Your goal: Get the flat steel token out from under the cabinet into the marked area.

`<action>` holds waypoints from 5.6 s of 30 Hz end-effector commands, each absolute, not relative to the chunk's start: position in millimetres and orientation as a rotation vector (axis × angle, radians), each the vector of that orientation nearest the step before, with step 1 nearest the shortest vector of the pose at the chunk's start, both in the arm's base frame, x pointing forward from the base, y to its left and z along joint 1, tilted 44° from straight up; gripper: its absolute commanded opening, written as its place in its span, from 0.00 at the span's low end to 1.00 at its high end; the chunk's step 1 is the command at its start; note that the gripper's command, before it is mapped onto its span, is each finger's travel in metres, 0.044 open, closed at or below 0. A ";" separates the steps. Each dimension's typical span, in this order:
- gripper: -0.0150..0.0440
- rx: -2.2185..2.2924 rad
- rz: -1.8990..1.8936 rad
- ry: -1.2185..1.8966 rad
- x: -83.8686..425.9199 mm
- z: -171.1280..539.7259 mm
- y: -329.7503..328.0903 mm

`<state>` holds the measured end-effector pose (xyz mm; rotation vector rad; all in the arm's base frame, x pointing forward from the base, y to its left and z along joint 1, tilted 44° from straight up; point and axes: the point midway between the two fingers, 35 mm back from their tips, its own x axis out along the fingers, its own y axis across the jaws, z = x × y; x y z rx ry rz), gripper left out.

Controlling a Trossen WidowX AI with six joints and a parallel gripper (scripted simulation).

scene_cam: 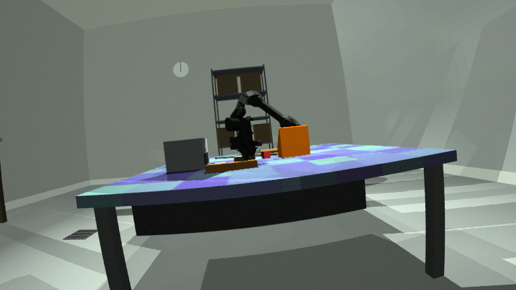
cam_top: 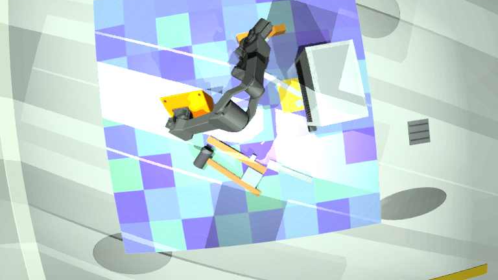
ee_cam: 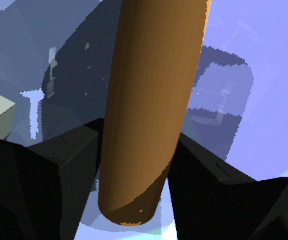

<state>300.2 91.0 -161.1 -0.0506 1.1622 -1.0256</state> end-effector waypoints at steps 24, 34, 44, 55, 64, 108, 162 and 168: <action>0.25 -0.060 -1.022 1.168 282.4 -154.8 112.6; 0.25 -0.059 -1.023 1.167 279.6 -149.4 112.2; 0.25 -0.059 -1.024 1.167 277.9 -143.1 105.6; 0.25 -0.059 -1.025 1.166 275.8 -136.1 98.1; 0.25 -0.059 -1.026 1.166 274.7 -129.6 91.2; 0.25 -0.061 -1.028 1.165 269.9 -95.9 54.8; 0.25 -0.064 -1.030 1.165 263.8 -55.6 11.8; 0.25 -0.065 -1.030 1.165 264.2 -50.8 6.6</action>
